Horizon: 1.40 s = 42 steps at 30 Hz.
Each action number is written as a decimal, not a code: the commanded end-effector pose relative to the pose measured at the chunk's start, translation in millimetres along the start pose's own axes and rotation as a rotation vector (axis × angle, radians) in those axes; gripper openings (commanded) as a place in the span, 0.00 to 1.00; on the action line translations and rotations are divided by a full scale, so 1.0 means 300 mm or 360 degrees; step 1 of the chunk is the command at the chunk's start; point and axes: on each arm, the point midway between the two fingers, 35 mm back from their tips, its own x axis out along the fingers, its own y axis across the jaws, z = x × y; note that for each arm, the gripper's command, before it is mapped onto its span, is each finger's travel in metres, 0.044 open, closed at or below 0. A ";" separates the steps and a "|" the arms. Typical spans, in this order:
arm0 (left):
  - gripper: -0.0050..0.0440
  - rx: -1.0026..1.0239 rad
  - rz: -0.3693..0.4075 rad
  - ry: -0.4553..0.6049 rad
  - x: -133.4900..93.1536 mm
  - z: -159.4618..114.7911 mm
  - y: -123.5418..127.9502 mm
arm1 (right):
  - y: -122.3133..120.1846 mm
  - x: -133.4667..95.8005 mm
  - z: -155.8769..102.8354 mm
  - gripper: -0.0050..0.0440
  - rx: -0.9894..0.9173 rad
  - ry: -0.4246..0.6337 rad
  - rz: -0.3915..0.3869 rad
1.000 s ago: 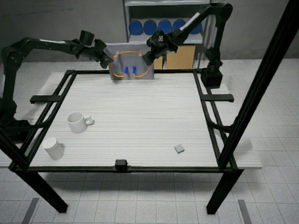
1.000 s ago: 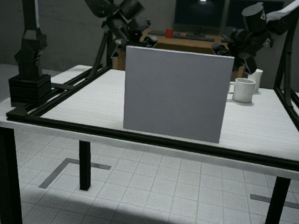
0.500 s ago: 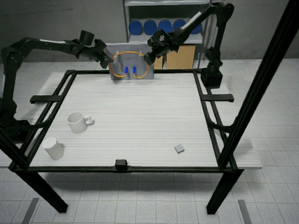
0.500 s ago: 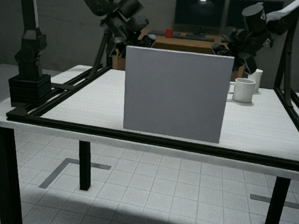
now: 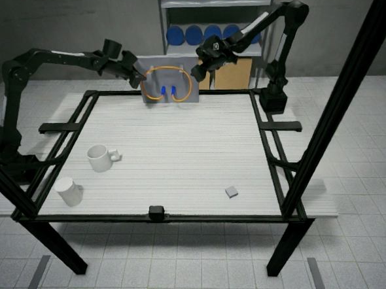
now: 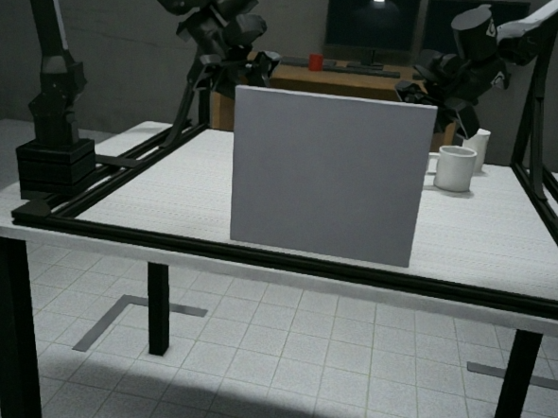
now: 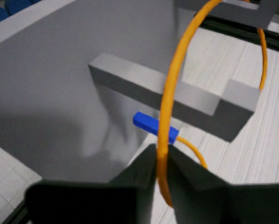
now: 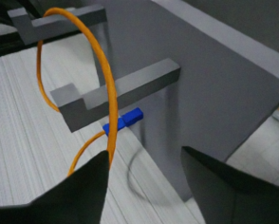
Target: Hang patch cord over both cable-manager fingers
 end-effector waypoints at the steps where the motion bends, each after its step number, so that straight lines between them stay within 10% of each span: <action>1: 0.15 0.0013 0.0007 -0.0054 -0.031 0.049 0.001 | 0.024 -0.048 0.060 0.55 0.0049 -0.0054 0.0031; 20: 0.15 0.0013 0.0007 -0.0054 -0.031 0.049 0.001 | 0.104 -0.312 0.129 0.55 0.0055 -0.0043 0.0036; 32: 0.15 0.0013 0.0007 -0.0054 -0.031 0.049 0.001 | 0.094 -0.314 0.110 0.70 0.0023 -0.0015 0.0047; 38: 0.15 0.0013 0.0007 -0.0054 -0.031 0.049 0.001 | 0.057 -0.303 0.165 0.99 0.0003 -0.0082 0.0413; 42: 0.15 0.0013 0.0007 -0.0054 -0.031 0.049 0.001 | 0.040 -0.320 0.212 1.00 -0.0031 -0.0219 0.0593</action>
